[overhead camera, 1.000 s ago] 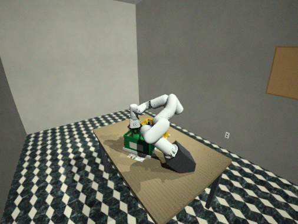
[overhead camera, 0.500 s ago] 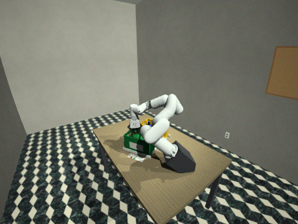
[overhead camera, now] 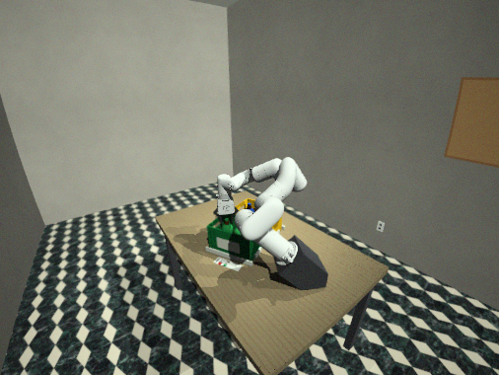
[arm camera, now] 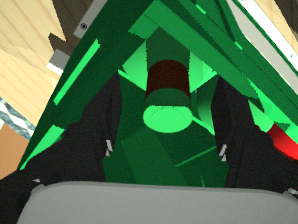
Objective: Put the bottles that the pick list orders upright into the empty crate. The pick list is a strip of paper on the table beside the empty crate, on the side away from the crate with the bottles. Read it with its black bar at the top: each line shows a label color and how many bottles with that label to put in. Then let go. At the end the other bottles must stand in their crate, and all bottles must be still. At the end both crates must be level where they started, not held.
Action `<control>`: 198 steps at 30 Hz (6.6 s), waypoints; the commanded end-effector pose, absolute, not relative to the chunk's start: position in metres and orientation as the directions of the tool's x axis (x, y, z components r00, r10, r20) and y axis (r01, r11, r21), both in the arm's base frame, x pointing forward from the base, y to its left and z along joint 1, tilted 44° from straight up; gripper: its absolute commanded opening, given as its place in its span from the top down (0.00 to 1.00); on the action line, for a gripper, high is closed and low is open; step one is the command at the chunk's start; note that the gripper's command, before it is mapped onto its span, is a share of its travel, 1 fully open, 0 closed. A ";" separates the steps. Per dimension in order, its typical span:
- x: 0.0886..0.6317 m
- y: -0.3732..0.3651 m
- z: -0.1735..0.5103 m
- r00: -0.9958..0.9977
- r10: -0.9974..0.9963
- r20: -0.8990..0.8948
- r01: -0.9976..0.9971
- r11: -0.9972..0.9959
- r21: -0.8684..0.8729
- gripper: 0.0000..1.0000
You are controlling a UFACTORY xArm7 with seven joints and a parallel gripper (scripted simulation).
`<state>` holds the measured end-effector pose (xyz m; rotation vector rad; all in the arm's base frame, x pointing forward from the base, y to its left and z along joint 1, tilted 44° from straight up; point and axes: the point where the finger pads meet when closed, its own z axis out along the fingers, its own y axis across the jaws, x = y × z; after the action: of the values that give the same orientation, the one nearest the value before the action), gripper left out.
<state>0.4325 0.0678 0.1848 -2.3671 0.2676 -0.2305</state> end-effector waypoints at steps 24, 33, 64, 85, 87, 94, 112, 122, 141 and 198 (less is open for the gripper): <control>0.419 0.028 0.228 0.961 -0.260 0.092 -0.126 -0.711 -0.692 0.35; 0.413 0.013 0.245 0.961 -0.260 0.092 -0.126 -0.711 -0.692 0.35; 0.334 0.045 0.308 0.961 -0.260 0.091 -0.126 -0.710 -0.693 0.35; 0.263 0.076 0.364 0.961 -0.260 0.091 -0.126 -0.710 -0.693 0.35; 0.256 0.079 0.370 0.961 -0.260 0.091 -0.126 -0.710 -0.693 0.35; 0.237 0.088 0.384 0.961 -0.260 0.091 -0.126 -0.710 -0.693 0.35; 0.177 0.114 0.431 0.962 -0.259 0.090 -0.126 -0.709 -0.694 0.35; 0.144 0.128 0.458 0.962 -0.259 0.090 -0.126 -0.709 -0.694 0.35; 0.144 0.128 0.458 0.962 -0.259 0.090 -0.126 -0.709 -0.694 0.35; 0.144 0.128 0.458 0.962 -0.259 0.090 -0.126 -0.709 -0.694 0.35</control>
<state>0.1441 0.1285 0.4562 -2.3670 0.2679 -0.2310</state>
